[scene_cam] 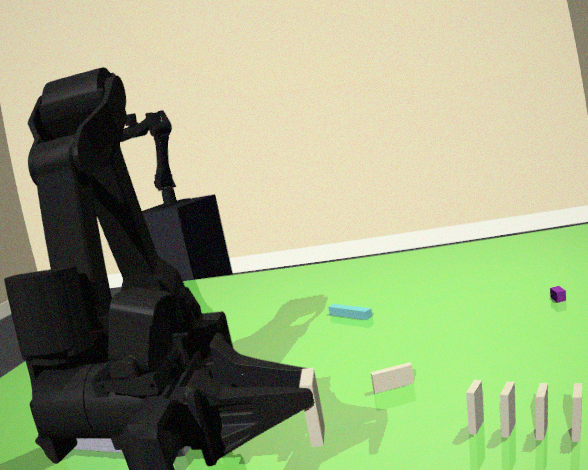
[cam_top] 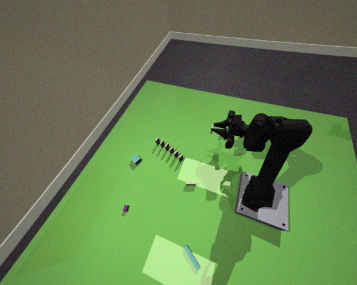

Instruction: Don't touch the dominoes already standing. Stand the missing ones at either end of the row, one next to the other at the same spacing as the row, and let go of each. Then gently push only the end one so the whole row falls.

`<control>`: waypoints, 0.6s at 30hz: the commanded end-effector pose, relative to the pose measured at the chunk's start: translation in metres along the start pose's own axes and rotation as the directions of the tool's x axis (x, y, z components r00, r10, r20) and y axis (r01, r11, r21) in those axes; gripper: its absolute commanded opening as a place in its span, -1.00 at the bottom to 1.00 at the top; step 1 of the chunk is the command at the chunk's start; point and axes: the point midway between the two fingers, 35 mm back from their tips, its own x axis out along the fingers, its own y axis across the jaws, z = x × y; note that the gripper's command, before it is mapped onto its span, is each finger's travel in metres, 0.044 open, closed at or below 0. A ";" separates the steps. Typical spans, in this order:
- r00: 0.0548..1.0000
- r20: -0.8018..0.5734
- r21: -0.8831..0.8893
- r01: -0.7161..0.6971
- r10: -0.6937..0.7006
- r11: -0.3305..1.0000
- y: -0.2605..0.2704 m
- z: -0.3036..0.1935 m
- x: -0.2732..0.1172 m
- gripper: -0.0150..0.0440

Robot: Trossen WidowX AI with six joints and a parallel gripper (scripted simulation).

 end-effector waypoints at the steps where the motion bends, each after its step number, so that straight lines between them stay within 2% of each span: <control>1: 1.000 -0.003 -0.003 0.000 0.000 1.000 -0.003 -0.013 0.001 -0.13; 18: 1.000 -0.021 -0.003 -0.002 0.002 1.000 -0.003 -0.079 0.005 -0.13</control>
